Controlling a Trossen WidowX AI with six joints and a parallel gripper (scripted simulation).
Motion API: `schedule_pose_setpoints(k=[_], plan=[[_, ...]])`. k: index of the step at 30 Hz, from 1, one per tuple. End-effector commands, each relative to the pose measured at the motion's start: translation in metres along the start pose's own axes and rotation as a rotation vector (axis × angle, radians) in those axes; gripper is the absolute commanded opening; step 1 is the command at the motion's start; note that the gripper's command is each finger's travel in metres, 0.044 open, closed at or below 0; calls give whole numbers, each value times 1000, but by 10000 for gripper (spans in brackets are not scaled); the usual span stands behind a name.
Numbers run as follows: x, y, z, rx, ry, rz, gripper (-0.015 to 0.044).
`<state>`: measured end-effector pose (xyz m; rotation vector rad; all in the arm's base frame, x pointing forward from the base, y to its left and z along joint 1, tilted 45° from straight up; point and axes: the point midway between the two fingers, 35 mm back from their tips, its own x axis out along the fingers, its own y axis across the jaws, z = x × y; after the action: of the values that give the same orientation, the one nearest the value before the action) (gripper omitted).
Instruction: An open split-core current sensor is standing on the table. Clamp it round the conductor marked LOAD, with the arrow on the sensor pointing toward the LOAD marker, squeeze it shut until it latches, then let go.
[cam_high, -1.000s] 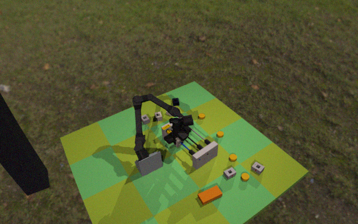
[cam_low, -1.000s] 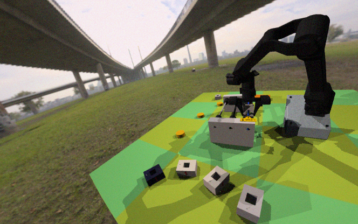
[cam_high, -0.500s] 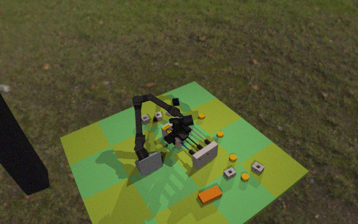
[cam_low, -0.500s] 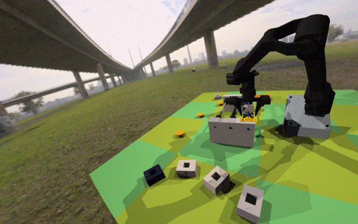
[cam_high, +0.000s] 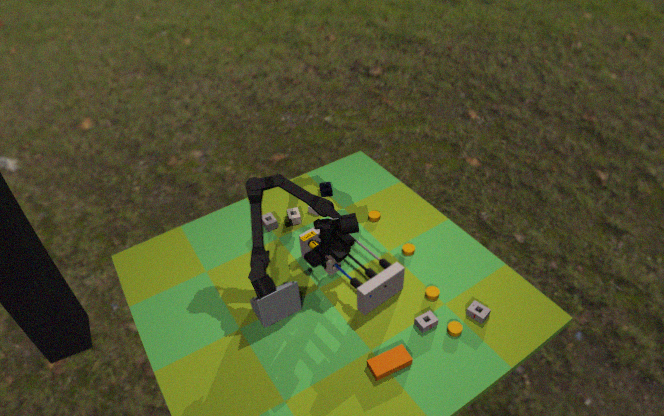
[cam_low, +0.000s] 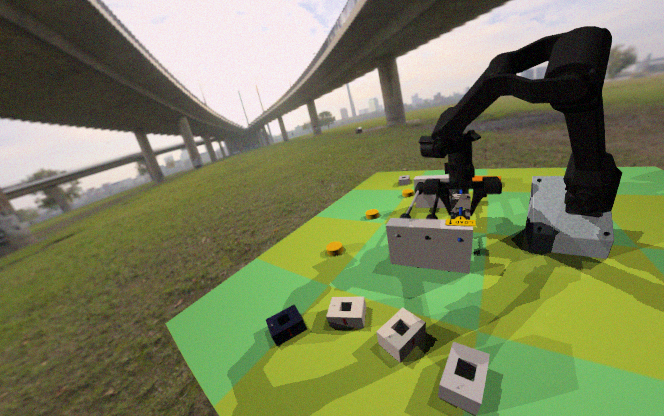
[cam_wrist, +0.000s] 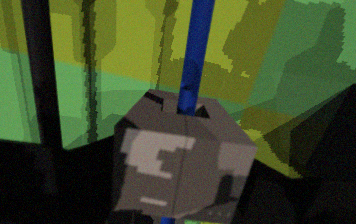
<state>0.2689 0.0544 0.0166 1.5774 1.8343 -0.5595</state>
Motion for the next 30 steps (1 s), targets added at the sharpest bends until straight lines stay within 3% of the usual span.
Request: schedule_pose_setpoints(k=[1,4,30], plan=[[0,0,0,0,0,0,63],[-1,0,0,-1,-1,0,0],[-1,-1,0,4,2,-2,0]])
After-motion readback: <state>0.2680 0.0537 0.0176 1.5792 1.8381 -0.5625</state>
